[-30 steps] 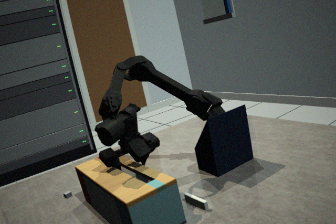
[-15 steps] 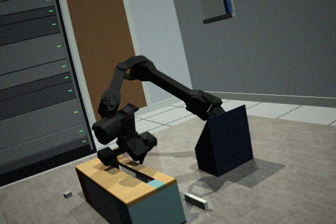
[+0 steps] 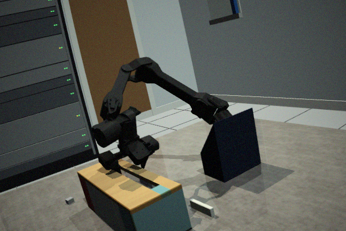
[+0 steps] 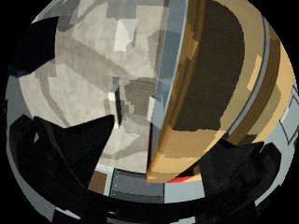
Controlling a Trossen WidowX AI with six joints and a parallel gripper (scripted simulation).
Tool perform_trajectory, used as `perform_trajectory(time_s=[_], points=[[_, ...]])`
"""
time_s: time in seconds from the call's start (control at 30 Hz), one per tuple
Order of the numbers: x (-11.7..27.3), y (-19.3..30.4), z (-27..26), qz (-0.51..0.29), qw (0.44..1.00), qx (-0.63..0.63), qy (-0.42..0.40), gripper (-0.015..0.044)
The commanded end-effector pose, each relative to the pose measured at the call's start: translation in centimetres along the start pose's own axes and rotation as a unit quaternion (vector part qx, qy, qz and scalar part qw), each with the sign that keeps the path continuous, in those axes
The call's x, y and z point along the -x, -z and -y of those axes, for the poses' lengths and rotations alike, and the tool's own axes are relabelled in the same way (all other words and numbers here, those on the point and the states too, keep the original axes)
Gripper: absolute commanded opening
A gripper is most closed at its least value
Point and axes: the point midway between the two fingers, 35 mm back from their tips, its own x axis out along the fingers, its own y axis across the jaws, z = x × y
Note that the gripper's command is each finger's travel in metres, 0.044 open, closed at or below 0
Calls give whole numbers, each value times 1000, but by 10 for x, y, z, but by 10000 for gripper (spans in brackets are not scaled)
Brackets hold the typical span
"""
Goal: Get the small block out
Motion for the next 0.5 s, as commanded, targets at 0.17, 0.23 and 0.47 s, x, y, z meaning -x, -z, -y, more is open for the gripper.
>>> perform_trajectory(time_s=[0.17,0.23,0.47], points=[[-4,10,0,-2,1000,-1,-1,400],[-5,11,0,-2,1000,-1,-1,400],[-7,18,0,-2,1000,-1,-1,400]])
